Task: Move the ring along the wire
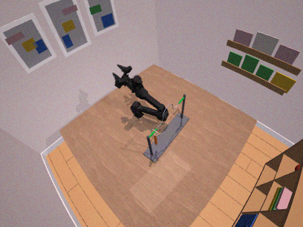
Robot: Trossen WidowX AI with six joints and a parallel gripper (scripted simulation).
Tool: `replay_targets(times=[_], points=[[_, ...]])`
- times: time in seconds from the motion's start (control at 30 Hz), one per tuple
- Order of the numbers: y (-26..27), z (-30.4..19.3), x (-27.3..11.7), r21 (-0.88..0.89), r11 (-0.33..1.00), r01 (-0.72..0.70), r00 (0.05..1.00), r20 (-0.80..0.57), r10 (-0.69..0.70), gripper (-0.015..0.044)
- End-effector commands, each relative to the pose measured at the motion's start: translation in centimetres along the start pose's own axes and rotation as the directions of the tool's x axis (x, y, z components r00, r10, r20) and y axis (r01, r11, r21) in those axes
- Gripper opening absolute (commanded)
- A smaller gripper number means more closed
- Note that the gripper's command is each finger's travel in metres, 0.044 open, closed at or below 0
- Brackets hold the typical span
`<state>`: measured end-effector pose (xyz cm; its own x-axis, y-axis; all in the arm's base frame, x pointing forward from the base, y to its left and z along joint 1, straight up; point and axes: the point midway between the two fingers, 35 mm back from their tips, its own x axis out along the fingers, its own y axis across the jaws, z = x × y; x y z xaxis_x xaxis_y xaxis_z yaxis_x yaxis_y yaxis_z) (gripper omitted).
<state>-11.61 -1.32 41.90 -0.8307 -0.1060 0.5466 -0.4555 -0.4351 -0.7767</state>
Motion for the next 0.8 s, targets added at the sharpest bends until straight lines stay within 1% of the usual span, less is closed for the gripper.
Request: replay_targets(times=[0.0, 0.07, 0.13, 0.27, 0.37, 0.5, 0.63, 0.77], points=[[0.1, 0.1, 0.1, 0.005, 1.0, -0.005, 1.0, 0.007, 0.005, 0.0374], [1.2, 0.9, 0.9, 0.045, 0.998, -0.043, 0.997, 0.061, 0.04, 0.0321], [3.0, 2.2, 1.9, 0.1, 0.989, -0.106, 0.985, 0.143, 0.091, 0.0269], [6.5, 5.2, 3.1, 0.191, 0.95, -0.246, 0.933, 0.311, 0.179, 0.0164], [9.1, 7.7, 3.2, 0.239, 0.902, -0.359, 0.87, 0.434, 0.231, 0.016], [12.4, 11.3, 2.3, 0.27, 0.815, -0.513, 0.757, 0.59, 0.281, 0.016], [15.4, 14.8, 0.4, 0.261, 0.704, -0.661, 0.613, 0.728, 0.307, 0.016], [17.9, 18.1, -2.6, 0.21, 0.574, -0.791, 0.447, 0.84, 0.308, 0.016]])
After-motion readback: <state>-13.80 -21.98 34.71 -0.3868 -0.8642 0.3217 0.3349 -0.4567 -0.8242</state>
